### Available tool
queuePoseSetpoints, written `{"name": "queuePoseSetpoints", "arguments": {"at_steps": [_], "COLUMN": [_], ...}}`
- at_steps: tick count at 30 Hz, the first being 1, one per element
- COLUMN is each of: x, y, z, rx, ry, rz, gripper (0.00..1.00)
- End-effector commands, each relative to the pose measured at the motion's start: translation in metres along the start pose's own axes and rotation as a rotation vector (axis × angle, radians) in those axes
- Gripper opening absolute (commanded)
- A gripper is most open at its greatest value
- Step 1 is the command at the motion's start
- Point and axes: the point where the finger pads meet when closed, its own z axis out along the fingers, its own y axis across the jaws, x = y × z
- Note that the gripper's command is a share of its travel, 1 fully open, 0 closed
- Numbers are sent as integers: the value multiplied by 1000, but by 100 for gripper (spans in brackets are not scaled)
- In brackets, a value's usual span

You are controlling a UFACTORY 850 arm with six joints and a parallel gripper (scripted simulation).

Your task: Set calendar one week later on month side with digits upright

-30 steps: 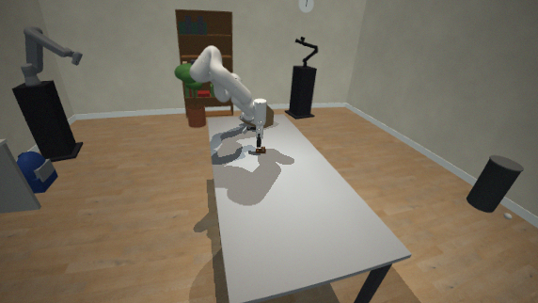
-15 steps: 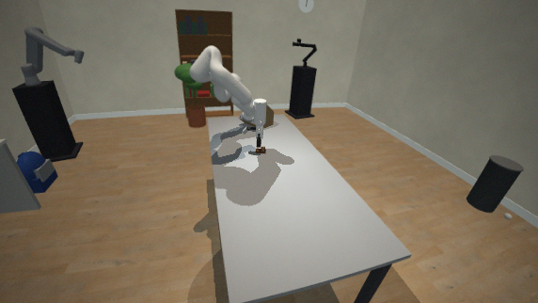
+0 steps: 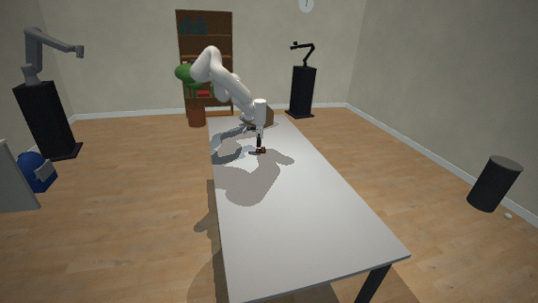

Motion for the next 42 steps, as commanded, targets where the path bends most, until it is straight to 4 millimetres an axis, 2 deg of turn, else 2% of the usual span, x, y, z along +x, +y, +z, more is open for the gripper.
{"name": "queuePoseSetpoints", "arguments": {"at_steps": [1, 23, 42], "x": [0, 0, 0], "y": [0, 0, 0], "z": [0, 1, 13], "rx": [1, 1, 1], "ry": [-1, -1, -1], "rz": [0, 0, 0], "gripper": [27, 27, 27]}}
